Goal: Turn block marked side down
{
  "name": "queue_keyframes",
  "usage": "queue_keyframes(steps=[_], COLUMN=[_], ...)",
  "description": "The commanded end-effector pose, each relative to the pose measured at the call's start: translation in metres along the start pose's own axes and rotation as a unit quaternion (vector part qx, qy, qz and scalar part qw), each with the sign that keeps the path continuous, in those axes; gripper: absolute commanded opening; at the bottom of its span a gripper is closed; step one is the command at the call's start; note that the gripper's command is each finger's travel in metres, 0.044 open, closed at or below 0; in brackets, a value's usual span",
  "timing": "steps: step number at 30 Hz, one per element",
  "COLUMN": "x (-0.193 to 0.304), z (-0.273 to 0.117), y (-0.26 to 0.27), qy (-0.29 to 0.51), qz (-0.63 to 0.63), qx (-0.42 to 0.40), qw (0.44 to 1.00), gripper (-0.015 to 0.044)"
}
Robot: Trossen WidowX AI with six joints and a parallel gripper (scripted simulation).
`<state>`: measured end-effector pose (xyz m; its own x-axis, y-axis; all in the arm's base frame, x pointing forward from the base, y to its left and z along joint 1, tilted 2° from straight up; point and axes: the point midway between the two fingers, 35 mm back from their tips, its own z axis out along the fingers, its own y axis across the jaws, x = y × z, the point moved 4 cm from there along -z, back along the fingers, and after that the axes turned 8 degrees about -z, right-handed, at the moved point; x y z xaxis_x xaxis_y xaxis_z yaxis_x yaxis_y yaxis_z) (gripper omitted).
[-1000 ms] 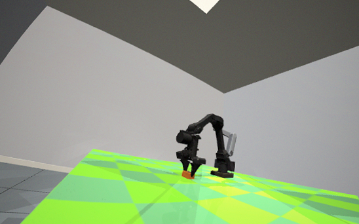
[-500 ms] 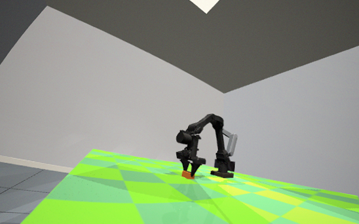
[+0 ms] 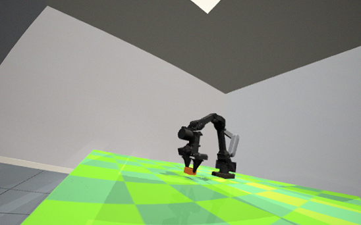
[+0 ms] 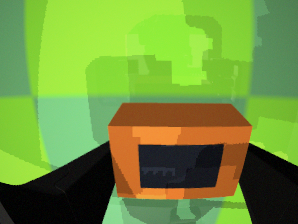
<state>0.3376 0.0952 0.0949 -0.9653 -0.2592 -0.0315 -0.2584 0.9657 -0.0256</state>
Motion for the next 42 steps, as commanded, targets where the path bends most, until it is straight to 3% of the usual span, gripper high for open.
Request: queue_keyframes(steps=[1,34,42], x=[-0.001,0.023,0.025], z=[-0.006,0.008,0.008], y=[0.000,0.004,0.004], qy=[-0.010,-0.264,-0.277], qz=[0.001,0.001,0.001], qx=[0.002,0.038,0.040], qw=[1.000,0.964,0.960], gripper=[0.0000,0.0000,0.0000])
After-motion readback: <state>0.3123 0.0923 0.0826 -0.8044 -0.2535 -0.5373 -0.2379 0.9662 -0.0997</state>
